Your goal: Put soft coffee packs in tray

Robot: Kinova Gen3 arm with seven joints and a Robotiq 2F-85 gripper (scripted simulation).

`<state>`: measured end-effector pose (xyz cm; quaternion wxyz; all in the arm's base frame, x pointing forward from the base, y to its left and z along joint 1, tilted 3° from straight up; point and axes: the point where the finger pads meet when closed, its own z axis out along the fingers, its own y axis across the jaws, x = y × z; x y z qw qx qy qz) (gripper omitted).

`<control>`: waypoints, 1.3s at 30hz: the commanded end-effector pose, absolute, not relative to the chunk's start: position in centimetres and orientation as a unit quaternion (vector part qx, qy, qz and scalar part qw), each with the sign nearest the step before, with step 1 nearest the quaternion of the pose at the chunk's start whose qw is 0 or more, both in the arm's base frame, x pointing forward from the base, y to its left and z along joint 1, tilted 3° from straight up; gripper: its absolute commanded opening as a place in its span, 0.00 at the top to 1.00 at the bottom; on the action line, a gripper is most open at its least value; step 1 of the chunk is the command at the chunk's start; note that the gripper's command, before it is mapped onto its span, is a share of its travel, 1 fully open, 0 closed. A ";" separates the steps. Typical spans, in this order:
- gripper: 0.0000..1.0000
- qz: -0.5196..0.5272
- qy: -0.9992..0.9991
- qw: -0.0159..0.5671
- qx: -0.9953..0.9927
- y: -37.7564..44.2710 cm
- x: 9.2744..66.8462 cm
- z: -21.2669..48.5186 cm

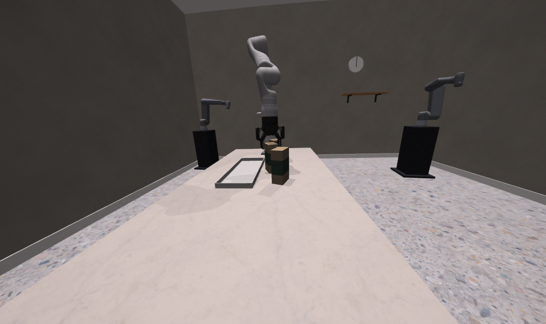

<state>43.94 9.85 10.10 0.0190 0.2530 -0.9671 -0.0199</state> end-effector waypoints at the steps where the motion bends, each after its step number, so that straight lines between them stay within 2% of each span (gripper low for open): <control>1: 0.17 -0.020 -0.967 0.020 0.253 9.9 43.9 9.9; 38: 0.17 -0.020 -0.967 0.020 0.253 9.9 43.9 9.9; 39: 0.75 -0.020 -0.967 0.020 0.253 9.9 43.9 9.9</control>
